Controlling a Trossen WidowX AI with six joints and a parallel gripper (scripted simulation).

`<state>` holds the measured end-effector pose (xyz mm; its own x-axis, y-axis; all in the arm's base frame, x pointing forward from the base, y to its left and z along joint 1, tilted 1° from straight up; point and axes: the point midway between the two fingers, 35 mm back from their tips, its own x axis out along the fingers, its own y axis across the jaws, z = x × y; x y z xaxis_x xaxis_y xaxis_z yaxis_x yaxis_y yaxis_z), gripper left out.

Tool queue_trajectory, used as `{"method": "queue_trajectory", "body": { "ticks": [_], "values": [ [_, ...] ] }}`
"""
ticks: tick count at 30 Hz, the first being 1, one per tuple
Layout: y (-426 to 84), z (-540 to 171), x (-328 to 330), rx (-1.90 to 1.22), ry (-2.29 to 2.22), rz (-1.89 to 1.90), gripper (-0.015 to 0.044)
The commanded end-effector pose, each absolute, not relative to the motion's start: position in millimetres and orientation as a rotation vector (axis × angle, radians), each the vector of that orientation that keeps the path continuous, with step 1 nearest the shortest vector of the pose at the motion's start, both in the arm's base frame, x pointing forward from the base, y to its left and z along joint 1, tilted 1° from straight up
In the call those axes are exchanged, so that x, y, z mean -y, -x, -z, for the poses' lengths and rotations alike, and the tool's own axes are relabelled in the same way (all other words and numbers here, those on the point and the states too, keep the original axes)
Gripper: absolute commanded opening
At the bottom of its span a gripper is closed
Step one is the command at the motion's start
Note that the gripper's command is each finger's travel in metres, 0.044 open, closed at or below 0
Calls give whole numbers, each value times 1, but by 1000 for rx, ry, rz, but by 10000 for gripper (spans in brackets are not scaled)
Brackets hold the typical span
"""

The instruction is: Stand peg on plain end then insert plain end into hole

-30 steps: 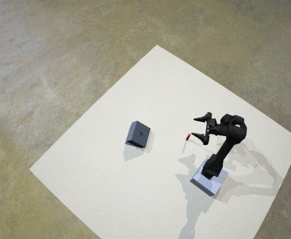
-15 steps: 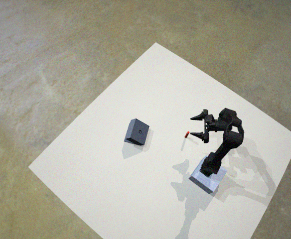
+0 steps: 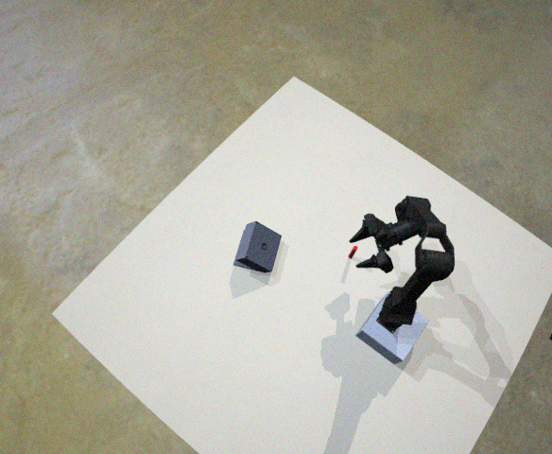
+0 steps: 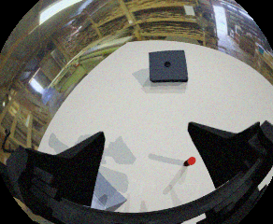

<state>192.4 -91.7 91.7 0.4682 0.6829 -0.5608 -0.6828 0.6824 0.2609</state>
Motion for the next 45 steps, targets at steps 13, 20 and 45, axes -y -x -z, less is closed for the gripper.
{"method": "queue_trajectory", "body": {
  "ticks": [13,20,45],
  "values": [
    [-194,-65,96,-1155,155,-811,440],
    [-201,-60,106,-1326,246,-697,440],
    [-222,-56,128,-1509,368,-362,440]
  ]
}}
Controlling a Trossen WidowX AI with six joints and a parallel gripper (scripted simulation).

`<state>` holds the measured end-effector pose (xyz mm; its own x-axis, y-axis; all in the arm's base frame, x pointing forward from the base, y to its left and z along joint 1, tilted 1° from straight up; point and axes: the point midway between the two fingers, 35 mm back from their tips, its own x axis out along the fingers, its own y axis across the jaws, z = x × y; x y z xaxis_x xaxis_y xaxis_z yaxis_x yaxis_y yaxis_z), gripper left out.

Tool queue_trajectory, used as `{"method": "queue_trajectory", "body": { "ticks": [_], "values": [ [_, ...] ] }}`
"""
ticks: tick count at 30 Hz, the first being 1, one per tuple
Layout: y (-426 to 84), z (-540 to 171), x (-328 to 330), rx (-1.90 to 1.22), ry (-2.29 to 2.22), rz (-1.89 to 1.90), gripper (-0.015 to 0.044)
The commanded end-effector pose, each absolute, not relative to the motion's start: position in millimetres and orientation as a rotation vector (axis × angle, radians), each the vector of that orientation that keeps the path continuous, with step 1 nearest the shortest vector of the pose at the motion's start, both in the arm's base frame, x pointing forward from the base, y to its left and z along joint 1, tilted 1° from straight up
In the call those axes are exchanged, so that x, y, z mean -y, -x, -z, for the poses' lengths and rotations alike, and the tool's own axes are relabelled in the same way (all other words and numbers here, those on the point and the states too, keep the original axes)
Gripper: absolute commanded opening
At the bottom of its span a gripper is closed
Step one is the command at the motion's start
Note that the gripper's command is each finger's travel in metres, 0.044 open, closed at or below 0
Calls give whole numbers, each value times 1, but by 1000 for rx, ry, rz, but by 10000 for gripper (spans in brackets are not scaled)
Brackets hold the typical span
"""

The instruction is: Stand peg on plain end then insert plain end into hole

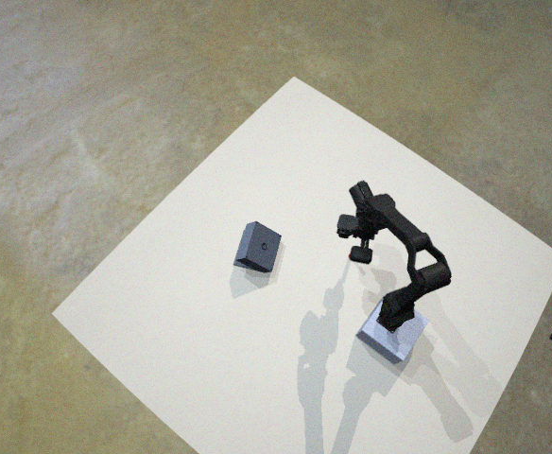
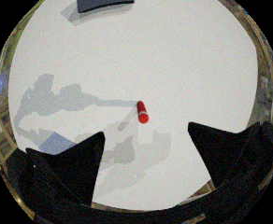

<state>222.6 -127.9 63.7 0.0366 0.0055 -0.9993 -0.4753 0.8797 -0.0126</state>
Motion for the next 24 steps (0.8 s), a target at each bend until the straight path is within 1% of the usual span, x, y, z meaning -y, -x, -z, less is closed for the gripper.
{"method": "queue_trajectory", "body": {
  "ticks": [1,24],
  "values": [
    [-222,-52,128,-1511,354,-349,440],
    [-224,-19,129,-1514,335,-331,440]
  ]
}}
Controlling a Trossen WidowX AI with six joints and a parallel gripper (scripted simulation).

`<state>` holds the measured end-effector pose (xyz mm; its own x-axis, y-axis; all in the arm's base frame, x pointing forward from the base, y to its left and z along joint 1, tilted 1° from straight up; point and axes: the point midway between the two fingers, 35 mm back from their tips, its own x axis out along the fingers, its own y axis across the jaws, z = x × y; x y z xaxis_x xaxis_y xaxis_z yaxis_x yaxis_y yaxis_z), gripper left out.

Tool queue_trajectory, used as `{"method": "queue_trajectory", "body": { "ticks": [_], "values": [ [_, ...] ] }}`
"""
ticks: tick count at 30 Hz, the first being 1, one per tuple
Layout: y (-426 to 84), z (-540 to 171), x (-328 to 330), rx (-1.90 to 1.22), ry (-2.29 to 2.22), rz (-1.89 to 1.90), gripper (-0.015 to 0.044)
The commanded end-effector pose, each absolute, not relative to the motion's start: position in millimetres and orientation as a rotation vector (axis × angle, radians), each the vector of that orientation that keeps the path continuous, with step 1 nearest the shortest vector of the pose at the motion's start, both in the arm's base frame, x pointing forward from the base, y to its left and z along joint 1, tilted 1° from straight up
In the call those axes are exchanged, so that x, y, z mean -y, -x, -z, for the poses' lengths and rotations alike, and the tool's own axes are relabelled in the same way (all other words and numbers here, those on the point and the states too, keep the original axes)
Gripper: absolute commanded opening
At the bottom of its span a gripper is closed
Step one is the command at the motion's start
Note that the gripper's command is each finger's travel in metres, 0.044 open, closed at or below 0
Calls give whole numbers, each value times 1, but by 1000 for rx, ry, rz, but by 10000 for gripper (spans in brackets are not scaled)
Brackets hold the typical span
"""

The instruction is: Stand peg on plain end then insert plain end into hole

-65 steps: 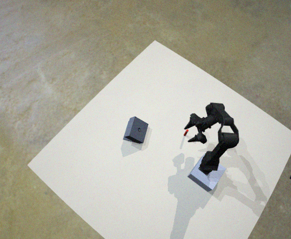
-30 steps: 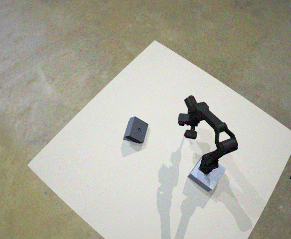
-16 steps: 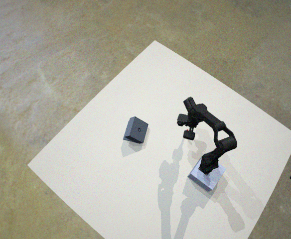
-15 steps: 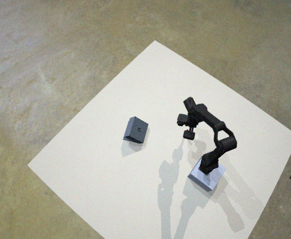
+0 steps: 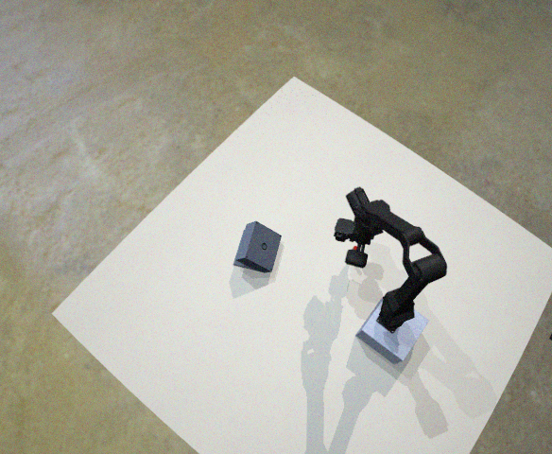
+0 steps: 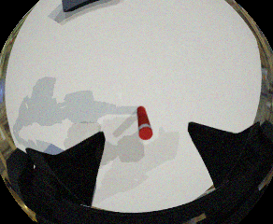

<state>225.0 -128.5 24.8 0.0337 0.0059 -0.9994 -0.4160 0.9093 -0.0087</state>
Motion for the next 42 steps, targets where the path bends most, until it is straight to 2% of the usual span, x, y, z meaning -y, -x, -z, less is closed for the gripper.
{"method": "queue_trajectory", "body": {
  "ticks": [1,24,39,42],
  "values": [
    [-225,-18,129,-1514,335,-331,440],
    [-223,17,127,-1515,335,-331,440],
    [-224,14,127,-1511,335,-335,46],
    [-224,14,127,-1511,335,-335,26]
  ]
}}
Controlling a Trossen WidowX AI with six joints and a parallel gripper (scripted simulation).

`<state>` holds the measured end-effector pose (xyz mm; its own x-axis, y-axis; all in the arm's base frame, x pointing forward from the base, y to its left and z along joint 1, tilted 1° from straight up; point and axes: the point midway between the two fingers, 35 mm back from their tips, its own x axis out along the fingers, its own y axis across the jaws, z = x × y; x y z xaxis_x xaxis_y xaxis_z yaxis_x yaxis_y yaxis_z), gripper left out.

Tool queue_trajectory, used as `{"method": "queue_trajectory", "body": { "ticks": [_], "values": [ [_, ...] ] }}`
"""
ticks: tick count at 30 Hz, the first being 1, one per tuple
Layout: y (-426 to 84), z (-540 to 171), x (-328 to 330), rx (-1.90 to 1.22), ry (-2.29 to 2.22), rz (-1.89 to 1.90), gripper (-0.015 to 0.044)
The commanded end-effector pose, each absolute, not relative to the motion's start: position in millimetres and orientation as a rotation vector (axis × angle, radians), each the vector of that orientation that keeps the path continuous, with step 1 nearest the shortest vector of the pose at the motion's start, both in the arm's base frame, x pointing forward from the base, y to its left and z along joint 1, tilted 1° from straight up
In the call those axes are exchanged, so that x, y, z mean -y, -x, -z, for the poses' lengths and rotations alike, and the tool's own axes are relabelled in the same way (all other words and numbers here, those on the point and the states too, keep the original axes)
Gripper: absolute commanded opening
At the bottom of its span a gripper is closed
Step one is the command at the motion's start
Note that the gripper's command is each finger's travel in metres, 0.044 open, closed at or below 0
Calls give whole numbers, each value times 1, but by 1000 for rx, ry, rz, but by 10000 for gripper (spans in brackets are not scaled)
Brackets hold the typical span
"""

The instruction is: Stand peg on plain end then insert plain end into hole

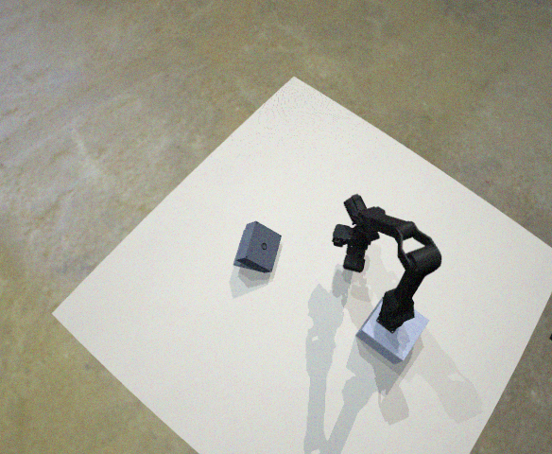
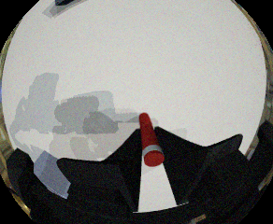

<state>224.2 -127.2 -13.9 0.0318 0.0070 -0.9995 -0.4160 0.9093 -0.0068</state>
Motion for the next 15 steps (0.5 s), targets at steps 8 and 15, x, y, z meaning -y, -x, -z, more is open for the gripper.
{"method": "queue_trajectory", "body": {
  "ticks": [8,15],
  "values": [
    [-225,5,128,-1512,335,-334,0],
    [-225,-28,129,-1513,335,-332,0]
  ]
}}
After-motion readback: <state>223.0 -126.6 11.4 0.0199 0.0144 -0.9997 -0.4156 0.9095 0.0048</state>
